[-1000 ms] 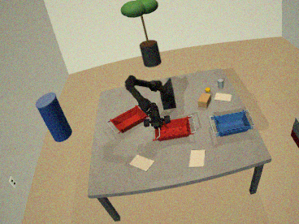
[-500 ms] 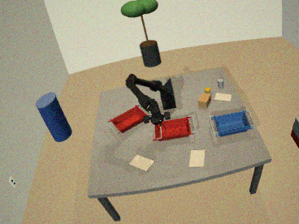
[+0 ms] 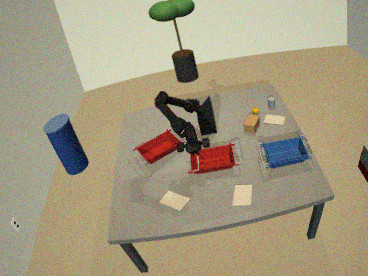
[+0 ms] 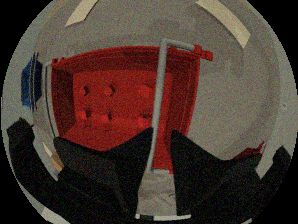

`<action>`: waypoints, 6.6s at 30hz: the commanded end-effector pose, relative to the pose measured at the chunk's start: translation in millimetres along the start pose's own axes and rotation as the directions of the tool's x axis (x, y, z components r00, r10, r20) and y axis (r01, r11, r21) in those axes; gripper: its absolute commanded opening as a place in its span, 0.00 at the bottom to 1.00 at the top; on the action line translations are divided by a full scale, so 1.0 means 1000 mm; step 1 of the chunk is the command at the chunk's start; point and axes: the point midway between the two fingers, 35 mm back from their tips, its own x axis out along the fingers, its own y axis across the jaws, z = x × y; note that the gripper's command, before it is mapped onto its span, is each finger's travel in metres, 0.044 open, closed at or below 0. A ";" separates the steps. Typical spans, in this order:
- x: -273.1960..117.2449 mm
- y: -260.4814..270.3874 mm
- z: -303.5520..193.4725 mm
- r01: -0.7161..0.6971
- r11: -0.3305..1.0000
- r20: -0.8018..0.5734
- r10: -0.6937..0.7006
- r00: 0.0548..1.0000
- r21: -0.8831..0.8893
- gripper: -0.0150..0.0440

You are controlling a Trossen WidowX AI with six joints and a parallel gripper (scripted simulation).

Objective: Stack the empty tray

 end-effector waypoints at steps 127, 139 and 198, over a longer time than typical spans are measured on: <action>0.002 0.190 -0.002 -0.003 1.000 0.004 0.003 1.000 -0.001 0.40; 0.002 0.190 -0.002 -0.003 1.000 0.004 0.003 1.000 -0.001 0.26; 0.001 0.190 -0.001 -0.004 1.000 0.004 0.004 1.000 0.002 0.25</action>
